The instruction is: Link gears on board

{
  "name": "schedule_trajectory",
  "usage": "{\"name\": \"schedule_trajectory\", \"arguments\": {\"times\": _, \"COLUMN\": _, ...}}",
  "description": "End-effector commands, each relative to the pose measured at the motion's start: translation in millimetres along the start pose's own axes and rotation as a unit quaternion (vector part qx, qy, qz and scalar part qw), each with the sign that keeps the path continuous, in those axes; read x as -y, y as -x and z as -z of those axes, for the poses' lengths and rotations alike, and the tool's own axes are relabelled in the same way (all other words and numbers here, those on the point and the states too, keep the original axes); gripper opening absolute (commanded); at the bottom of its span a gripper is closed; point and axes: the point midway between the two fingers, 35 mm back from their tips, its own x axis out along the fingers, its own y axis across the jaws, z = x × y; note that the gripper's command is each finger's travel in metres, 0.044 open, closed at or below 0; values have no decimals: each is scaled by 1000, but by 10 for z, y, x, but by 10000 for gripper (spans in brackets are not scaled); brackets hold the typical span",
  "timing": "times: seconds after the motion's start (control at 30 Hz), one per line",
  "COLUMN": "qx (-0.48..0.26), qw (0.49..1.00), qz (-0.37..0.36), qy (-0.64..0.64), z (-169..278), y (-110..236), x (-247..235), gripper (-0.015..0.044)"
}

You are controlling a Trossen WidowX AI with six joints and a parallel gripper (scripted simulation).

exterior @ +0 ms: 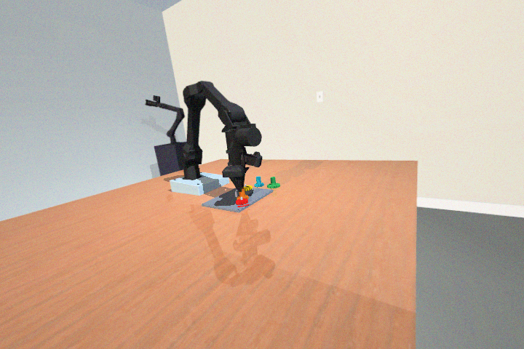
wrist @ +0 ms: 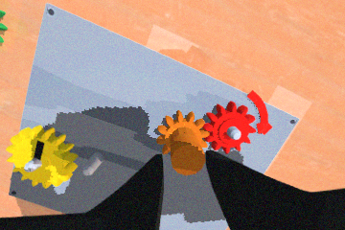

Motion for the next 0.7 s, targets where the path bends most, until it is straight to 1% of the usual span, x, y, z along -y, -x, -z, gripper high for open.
{"name": "schedule_trajectory", "arguments": {"times": 0.0, "qx": 6, "qw": 1000, "qz": 5, "qy": -25, "z": -26, "y": 178, "x": 19, "gripper": 140}}
{"name": "schedule_trajectory", "arguments": {"times": 0.13, "qx": 6, "qw": 998, "qz": 5, "qy": -59, "z": -19, "y": 437, "x": 10, "gripper": 140}}
{"name": "schedule_trajectory", "arguments": {"times": 0.23, "qx": 6, "qw": 998, "qz": 5, "qy": -61, "z": -18, "y": 452, "x": 9, "gripper": 140}}
{"name": "schedule_trajectory", "arguments": {"times": 0.27, "qx": 4, "qw": 999, "qz": 4, "qy": -50, "z": -39, "y": 382, "x": -8, "gripper": 166}}
{"name": "schedule_trajectory", "arguments": {"times": 0.33, "qx": 5, "qw": 999, "qz": 3, "qy": -32, "z": -201, "y": 379, "x": -167, "gripper": 219}}
{"name": "schedule_trajectory", "arguments": {"times": 0.5, "qx": 8, "qw": 999, "qz": 0, "qy": 37, "z": -726, "y": 376, "x": -871, "gripper": 350}}
{"name": "schedule_trajectory", "arguments": {"times": 0.6, "qx": 10, "qw": 997, "qz": -1, "qy": 71, "z": -931, "y": 380, "x": -1280, "gripper": 429}}
{"name": "schedule_trajectory", "arguments": {"times": 0.67, "qx": 11, "qw": 996, "qz": -2, "qy": 84, "z": -996, "y": 383, "x": -1445, "gripper": 440}}
